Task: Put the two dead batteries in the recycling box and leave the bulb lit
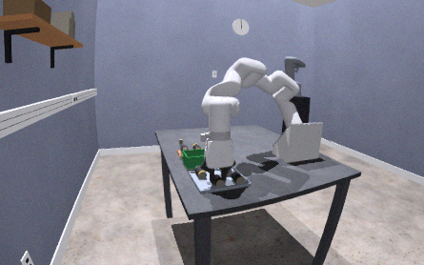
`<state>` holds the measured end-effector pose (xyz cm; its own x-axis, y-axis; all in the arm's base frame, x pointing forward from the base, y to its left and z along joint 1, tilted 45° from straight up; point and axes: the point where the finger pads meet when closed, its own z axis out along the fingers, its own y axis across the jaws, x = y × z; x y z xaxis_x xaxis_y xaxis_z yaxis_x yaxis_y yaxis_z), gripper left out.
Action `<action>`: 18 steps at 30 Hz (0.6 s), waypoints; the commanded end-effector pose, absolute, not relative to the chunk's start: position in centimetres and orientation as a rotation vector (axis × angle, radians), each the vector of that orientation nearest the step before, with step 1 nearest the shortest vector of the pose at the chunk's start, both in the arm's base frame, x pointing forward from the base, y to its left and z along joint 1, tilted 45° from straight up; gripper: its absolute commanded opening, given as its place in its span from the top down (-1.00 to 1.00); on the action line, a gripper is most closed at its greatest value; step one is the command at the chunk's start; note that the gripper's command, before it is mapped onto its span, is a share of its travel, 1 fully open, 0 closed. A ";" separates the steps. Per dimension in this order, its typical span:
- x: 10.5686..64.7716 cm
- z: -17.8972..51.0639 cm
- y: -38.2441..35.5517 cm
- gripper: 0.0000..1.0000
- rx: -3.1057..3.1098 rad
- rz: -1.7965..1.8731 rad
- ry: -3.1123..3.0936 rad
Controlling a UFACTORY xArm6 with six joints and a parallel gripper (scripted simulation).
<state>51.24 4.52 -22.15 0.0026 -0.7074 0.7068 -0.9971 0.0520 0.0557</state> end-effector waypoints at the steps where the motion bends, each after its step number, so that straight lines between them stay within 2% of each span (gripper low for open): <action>1: 51.4 -22.0 4.7 0.44 1.714 0.655 -1.764; 18: 51.7 -18.8 7.8 0.44 1.714 0.655 -1.764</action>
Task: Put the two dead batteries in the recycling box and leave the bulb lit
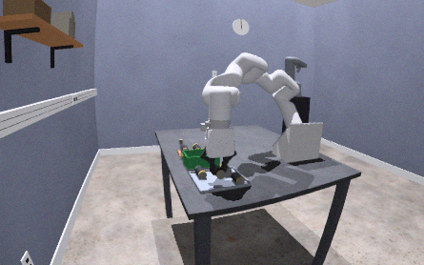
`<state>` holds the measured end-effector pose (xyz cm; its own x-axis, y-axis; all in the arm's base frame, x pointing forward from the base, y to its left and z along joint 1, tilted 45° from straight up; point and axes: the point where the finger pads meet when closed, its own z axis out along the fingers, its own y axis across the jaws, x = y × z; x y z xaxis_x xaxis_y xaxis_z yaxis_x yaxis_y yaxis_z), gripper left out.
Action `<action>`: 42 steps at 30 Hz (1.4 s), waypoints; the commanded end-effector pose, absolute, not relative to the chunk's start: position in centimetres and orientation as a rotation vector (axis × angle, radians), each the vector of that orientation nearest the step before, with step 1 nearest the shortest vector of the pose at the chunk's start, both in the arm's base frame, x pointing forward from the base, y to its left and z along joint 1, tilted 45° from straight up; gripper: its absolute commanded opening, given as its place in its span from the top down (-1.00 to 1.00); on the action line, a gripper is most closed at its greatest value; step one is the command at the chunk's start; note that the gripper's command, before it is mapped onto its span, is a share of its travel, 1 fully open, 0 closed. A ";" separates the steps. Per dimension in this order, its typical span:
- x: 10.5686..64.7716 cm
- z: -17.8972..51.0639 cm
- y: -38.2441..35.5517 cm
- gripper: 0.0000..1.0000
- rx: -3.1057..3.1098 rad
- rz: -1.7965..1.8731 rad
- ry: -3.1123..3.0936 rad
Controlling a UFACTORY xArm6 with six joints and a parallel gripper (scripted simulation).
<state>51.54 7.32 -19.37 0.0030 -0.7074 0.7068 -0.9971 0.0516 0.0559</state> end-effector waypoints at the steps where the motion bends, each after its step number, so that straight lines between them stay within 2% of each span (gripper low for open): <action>1: 51.7 -18.8 7.8 0.44 1.714 0.655 -1.764; 14: 52.3 -13.3 13.3 0.44 1.714 0.655 -1.764; 42: 52.2 -13.1 13.2 0.44 1.694 0.666 -1.789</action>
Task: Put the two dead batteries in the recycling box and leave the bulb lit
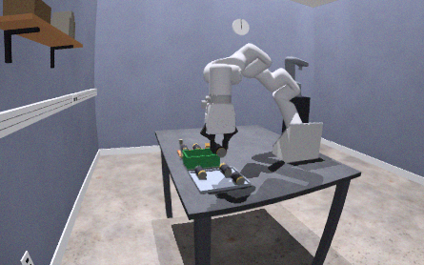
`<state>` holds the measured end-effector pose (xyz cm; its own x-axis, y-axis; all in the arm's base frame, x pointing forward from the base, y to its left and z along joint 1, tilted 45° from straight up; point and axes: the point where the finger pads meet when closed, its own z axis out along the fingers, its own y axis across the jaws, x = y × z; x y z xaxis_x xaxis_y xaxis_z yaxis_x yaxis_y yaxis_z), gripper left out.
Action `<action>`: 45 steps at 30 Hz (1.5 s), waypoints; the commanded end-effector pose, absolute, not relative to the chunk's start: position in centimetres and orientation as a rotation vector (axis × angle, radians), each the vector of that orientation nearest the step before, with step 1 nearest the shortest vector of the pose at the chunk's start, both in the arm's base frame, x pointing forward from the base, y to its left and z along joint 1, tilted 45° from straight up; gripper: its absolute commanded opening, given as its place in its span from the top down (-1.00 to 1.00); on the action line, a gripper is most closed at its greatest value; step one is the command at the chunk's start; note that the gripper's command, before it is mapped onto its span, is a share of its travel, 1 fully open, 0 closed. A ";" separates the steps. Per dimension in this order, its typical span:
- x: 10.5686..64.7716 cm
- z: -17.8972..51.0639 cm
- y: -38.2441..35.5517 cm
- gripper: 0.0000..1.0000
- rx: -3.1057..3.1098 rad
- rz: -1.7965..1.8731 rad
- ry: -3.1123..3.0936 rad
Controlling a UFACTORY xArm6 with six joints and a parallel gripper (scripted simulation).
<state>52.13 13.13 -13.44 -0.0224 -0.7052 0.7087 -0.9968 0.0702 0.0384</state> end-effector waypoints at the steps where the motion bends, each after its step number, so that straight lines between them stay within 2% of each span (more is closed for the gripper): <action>1: 52.2 -13.1 13.2 0.44 1.694 0.666 -1.789; 19: 50.5 -7.6 7.9 0.44 1.694 0.666 -1.789; 45: 44.6 10.6 -9.9 0.44 1.694 0.666 -1.789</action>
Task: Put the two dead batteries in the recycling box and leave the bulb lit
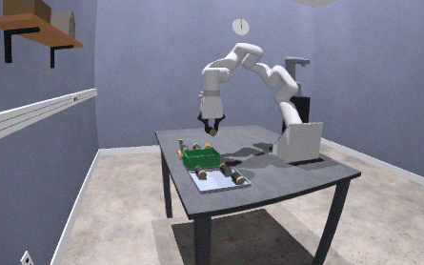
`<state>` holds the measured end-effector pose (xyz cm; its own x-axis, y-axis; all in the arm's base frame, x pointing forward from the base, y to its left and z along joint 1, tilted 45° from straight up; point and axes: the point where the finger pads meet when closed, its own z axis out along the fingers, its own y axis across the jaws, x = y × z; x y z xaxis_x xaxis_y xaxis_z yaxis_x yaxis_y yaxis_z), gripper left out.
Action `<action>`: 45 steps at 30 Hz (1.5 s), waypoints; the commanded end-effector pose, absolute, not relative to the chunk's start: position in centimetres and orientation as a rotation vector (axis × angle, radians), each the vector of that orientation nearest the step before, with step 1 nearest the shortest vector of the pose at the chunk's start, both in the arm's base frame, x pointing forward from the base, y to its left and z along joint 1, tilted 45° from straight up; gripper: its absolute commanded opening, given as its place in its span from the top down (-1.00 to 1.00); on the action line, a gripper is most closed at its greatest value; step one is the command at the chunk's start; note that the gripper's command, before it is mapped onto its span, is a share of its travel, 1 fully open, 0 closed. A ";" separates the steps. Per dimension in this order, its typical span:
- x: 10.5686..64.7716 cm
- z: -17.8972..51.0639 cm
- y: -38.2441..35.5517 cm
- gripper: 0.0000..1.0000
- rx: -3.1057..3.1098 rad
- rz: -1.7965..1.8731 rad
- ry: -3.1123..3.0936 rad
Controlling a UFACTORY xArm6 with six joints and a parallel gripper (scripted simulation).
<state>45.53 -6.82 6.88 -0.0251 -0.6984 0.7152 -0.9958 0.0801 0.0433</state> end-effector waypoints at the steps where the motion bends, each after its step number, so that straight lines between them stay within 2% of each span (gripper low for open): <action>1: 44.4 11.3 -10.5 0.44 1.694 0.666 -1.789; 12: 43.3 14.5 -13.6 0.44 1.694 0.666 -1.789; 37: 43.3 14.6 -13.7 0.44 1.694 0.666 -1.789; 42: 43.2 13.6 -14.7 0.44 1.695 0.666 -1.789; 45: 42.9 10.7 -17.5 0.44 1.695 0.666 -1.789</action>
<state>43.06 -14.87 13.36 -0.0231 -0.7075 0.7063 -0.9970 0.0688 0.0363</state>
